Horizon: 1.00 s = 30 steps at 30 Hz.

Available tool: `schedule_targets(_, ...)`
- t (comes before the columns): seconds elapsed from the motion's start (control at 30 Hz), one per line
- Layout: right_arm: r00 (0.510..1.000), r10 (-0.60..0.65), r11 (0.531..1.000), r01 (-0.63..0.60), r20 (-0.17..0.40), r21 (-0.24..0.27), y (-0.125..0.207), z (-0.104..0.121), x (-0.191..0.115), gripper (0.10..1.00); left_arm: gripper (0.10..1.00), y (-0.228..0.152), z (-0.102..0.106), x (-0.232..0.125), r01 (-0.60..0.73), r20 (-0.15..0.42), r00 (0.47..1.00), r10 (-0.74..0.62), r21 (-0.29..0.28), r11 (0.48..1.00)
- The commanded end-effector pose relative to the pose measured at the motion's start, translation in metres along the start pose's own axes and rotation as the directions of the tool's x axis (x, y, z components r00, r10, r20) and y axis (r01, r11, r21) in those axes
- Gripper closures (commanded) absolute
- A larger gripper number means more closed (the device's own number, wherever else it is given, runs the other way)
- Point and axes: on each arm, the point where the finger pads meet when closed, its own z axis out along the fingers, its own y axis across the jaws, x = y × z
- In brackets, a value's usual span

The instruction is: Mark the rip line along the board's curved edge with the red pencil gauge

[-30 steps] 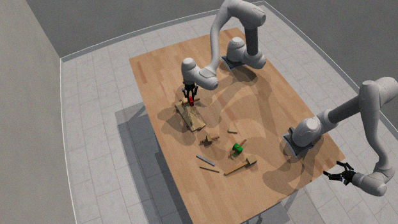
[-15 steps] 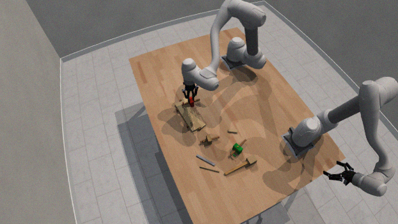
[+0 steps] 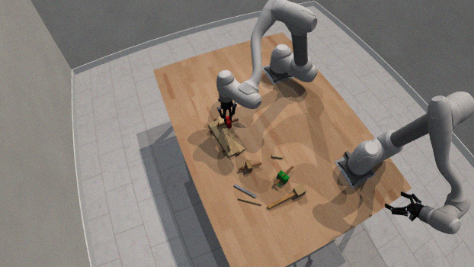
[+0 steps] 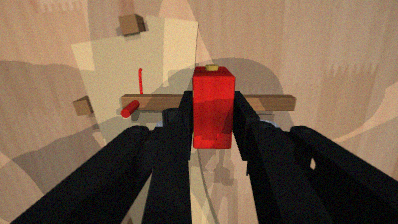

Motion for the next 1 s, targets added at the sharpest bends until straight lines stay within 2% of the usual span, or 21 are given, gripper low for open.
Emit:
schedule_targets(0.0,1.0,-0.013,1.0,0.013,0.01,-0.001,-0.001,-0.001,-0.011,0.999,0.098,-0.003,0.002,-0.004,0.002,0.008,1.0,-0.002,0.0,1.0)
schedule_targets(0.97,0.999,-0.036,0.999,0.036,0.01,0.0,-0.001,-0.002,-0.024,0.999,0.098,-0.003,0.002,-0.004,0.002,0.008,1.0,-0.002,0.0,1.0)
